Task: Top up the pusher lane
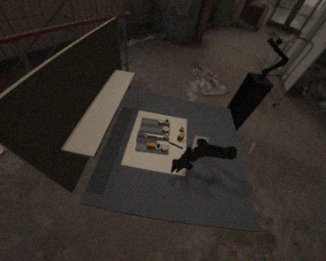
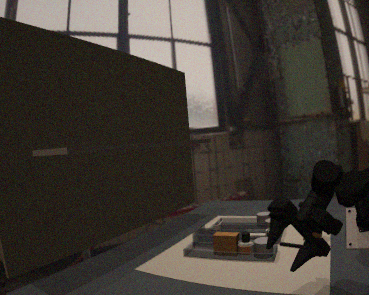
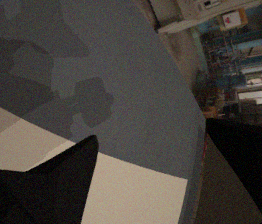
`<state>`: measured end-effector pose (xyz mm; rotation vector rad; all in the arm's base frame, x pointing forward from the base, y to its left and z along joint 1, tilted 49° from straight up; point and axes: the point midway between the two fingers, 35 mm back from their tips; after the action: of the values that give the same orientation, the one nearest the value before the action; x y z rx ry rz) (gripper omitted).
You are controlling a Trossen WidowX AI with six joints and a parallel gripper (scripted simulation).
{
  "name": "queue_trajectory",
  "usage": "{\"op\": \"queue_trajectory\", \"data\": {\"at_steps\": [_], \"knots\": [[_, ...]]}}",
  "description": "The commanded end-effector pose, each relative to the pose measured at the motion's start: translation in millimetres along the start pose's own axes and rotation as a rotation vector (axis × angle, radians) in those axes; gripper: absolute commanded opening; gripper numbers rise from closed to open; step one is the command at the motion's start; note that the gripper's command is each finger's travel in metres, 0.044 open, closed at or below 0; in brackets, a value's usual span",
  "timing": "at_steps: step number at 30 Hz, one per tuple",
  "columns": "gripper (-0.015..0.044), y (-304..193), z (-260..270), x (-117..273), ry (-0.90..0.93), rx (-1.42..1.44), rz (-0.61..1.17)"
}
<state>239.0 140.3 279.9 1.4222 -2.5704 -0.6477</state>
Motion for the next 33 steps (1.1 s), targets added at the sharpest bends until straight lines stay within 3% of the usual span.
{"op": "queue_trajectory", "data": {"at_steps": [1, 8, 17, 25, 33], "knots": [[0.044, -66.5, 2.4, 4.6, 0.048, -0.139, 0.219], [0.044, -178.4, 28.0, 51.3, 0.129, -0.454, 0.602], [0.044, -268.5, 93.0, 159.7, 0.232, -0.941, 1.004], [0.044, -278.6, 166.6, 261.1, 0.332, -1.478, 1.184], [0.044, -236.3, 229.2, 332.8, 0.42, -2.074, 1.084]]}}
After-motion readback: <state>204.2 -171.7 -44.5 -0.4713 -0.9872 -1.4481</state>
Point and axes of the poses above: the point midway between the two fingers, 35 mm back from their tips, its own x axis back along the fingers, its own z axis across the jaws, y = z × x, and after that the axes turned 12 degrees about x, right-handed
